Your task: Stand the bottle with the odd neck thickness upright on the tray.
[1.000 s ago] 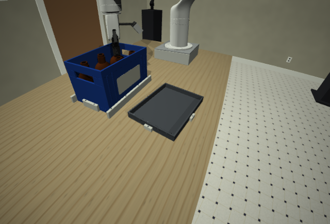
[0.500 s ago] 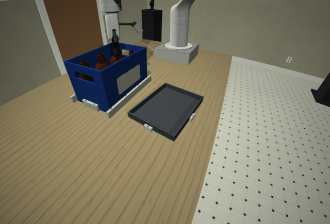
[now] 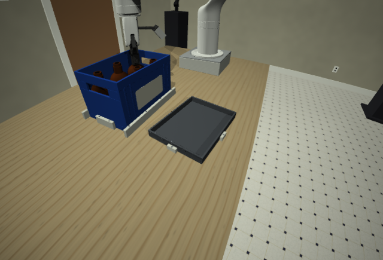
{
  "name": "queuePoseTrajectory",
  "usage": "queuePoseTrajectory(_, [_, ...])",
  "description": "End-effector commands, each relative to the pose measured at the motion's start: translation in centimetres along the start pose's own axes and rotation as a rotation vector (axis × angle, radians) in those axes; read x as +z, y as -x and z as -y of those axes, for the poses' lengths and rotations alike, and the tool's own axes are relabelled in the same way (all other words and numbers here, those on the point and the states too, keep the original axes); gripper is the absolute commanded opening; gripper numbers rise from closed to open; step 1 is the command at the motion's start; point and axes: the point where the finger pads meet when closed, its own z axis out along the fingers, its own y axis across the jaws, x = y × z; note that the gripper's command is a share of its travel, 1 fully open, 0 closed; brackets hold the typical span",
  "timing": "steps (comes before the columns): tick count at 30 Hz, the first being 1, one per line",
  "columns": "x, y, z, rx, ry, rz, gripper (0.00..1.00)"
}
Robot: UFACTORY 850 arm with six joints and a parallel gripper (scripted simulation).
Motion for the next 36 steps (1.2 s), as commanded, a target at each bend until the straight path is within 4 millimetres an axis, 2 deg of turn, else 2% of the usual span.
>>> queuePoseTrajectory(1, [-0.1,0.1,0.0,0.0,0.001,0.002,0.65])
queuePoseTrajectory(24, [-0.2,0.1,0.0,0.0,0.001,0.002,0.65])
queuePoseTrajectory(36, [-1.8,0.1,0.0,0.0,0.001,0.002,0.65])
